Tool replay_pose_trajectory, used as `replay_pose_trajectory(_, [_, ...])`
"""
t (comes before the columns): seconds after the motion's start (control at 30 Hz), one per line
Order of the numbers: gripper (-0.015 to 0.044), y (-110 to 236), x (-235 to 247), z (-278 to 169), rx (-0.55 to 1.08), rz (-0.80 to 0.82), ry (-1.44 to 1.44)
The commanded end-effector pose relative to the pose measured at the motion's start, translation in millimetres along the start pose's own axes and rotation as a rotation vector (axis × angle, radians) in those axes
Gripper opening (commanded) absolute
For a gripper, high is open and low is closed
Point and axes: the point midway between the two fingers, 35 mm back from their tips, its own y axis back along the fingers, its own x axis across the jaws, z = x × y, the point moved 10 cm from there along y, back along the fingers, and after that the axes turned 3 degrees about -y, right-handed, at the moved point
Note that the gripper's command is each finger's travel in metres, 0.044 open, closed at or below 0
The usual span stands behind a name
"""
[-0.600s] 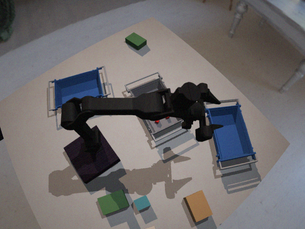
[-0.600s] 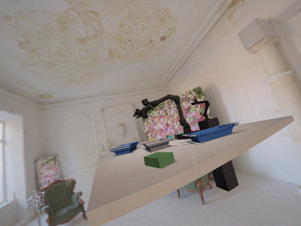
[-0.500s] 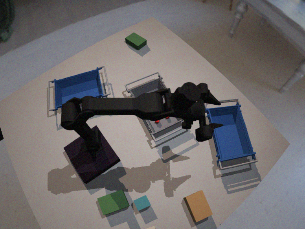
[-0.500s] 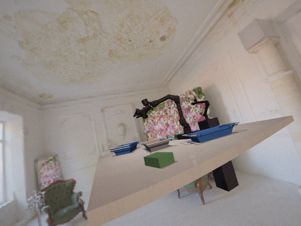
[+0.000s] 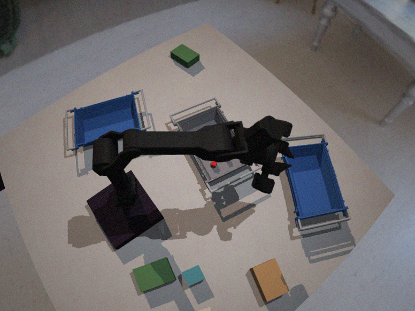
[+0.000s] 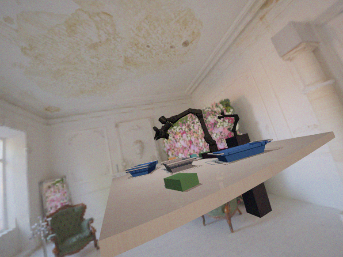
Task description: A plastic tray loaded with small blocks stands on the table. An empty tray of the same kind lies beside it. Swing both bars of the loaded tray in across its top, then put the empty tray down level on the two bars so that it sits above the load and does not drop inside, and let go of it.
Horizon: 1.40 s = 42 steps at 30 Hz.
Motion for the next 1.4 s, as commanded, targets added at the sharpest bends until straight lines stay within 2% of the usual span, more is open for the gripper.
replay_pose_trajectory(0.0, [0.0082,-22,8,26,-0.152,0.169,-0.471])
replay_pose_trajectory(0.13, [0.0082,-34,15,46,-0.204,0.359,-0.833])
replay_pose_trajectory(0.27, [0.0082,-44,22,65,-0.186,0.583,-1.178])
replay_pose_trajectory(0.5, [0.0082,-52,31,90,-0.051,0.898,-1.557])
replay_pose_trajectory(0.7, [0.0082,-54,37,105,0.156,1.118,-1.821])
replay_pose_trajectory(0.8, [0.0082,-55,38,108,0.213,1.158,-1.878])
replay_pose_trajectory(1.37, [0.0082,-57,40,110,0.213,1.158,-1.878])
